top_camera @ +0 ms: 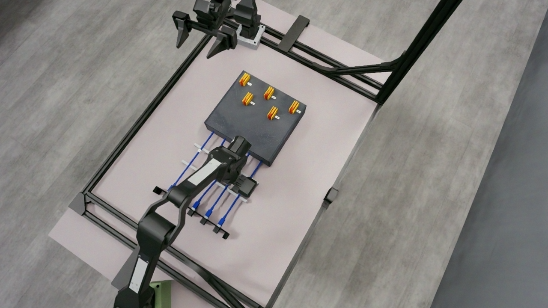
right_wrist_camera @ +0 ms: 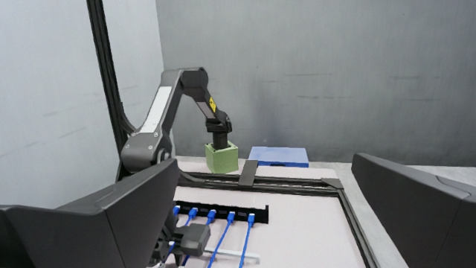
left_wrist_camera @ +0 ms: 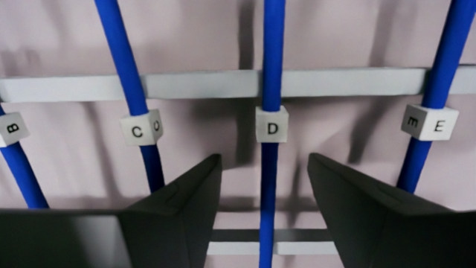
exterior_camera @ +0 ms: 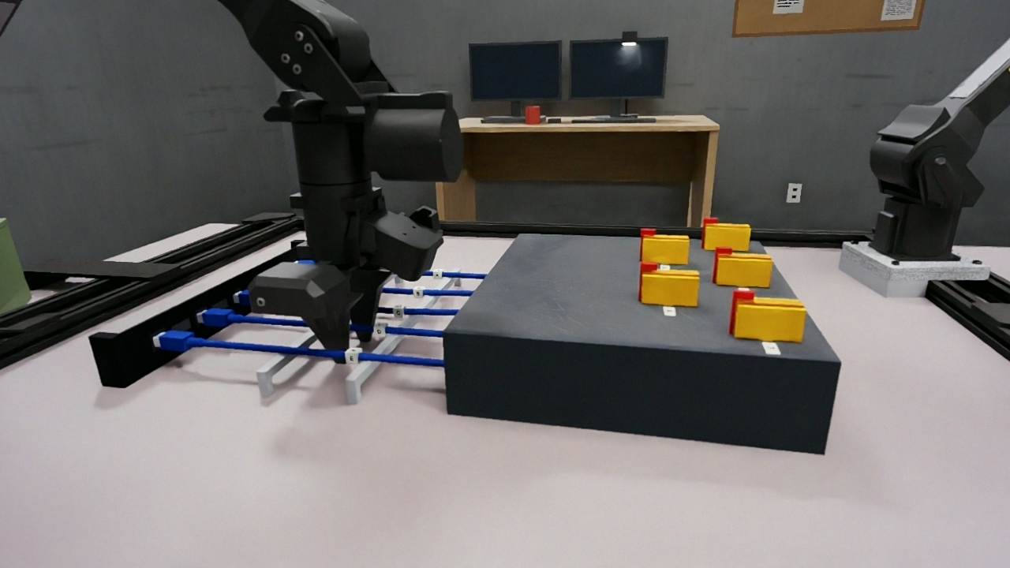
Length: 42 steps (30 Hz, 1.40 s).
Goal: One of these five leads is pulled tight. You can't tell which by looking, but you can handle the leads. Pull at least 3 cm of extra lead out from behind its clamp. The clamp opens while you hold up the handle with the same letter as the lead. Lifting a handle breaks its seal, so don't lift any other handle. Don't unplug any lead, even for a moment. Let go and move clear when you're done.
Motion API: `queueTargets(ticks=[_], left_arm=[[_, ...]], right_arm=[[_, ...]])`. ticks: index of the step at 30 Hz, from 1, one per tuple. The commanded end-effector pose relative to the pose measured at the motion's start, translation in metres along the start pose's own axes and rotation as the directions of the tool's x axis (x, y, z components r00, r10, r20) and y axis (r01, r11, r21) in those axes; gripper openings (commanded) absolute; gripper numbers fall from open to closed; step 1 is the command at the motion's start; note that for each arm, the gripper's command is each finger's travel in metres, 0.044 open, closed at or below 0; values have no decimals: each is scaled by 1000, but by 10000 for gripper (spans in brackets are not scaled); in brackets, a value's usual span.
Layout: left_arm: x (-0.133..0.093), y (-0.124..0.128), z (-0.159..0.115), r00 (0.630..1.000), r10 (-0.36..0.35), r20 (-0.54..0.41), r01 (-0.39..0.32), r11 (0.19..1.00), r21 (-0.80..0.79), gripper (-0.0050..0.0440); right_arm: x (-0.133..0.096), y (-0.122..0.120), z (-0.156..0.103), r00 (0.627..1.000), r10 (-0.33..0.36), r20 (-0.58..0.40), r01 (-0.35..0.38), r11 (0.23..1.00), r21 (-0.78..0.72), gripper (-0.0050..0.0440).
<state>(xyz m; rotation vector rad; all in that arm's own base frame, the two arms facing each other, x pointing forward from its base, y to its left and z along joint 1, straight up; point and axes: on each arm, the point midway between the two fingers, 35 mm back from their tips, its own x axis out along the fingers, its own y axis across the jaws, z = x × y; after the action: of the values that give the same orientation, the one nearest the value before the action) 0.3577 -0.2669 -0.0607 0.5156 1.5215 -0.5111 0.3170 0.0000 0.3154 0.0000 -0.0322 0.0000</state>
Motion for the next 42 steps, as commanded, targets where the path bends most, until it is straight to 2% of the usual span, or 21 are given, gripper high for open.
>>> queueTargets(ticks=[1, 38, 39, 42], left_arm=[[-3, 1, 3, 1000, 1, 12, -1, 1000, -5, 209], [-3, 1, 3, 1000, 1, 12, -1, 1000, -5, 209], [-11, 0, 6, 1000, 0, 29, 0, 1000, 0, -50], [-11, 0, 6, 1000, 0, 29, 0, 1000, 0, -50]], right_arm=[[-1, 0, 7, 1000, 0, 17, 0, 1000, 0, 440], [-1, 0, 7, 1000, 0, 17, 0, 1000, 0, 440], [-1, 0, 7, 1000, 0, 17, 0, 1000, 0, 440], [-1, 0, 7, 1000, 0, 17, 0, 1000, 0, 440]])
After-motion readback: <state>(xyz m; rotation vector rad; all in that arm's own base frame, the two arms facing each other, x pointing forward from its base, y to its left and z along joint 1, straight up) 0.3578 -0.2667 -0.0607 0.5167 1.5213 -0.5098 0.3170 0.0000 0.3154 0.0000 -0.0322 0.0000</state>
